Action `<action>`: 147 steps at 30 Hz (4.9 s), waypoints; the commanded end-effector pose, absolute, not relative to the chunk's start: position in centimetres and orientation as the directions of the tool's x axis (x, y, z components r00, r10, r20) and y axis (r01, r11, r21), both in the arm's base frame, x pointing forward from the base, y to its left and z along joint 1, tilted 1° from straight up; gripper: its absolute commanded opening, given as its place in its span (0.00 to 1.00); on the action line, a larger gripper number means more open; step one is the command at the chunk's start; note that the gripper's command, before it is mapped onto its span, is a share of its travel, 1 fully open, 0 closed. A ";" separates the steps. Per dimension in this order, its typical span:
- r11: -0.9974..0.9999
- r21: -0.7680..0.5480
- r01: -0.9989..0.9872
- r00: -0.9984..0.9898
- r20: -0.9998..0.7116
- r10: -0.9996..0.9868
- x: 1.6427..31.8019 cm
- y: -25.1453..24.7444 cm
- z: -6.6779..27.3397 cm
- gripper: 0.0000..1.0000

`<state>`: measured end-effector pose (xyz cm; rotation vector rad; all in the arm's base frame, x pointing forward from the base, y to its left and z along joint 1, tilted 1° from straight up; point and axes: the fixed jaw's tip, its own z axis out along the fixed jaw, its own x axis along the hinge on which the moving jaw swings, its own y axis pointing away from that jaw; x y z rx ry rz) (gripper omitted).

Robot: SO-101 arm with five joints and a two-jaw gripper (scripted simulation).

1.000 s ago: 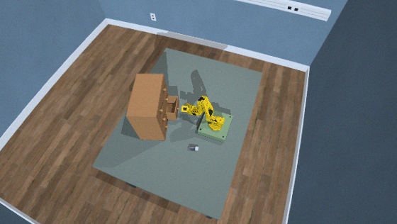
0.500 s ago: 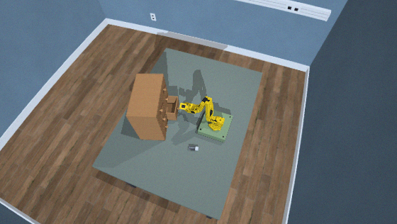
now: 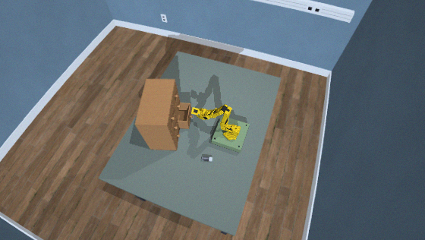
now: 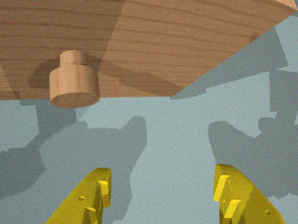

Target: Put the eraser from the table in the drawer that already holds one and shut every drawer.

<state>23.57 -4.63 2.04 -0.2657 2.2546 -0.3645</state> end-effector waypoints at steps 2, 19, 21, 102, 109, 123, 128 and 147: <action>0.950 -0.309 -0.045 -0.668 -0.698 -0.259 23.5 -4.8 2.9 0.21; 0.979 -0.203 0.016 -0.742 -0.659 -0.125 22.0 -4.5 4.9 0.21; 0.981 -0.190 0.025 -0.751 -0.652 -0.107 21.7 -4.5 5.1 0.21; 0.978 -0.022 0.206 -0.829 -0.535 0.162 15.7 -3.1 9.3 0.21; 0.979 -0.019 0.203 -0.758 -0.636 0.145 19.7 -3.8 12.0 0.21; 0.980 -0.015 0.200 -0.690 -0.712 0.130 23.1 -4.3 13.9 0.21; 0.980 -0.015 0.200 -0.690 -0.712 0.130 23.1 -4.3 13.9 0.21; 0.980 -0.015 0.200 -0.690 -0.712 0.130 23.1 -4.3 13.9 0.21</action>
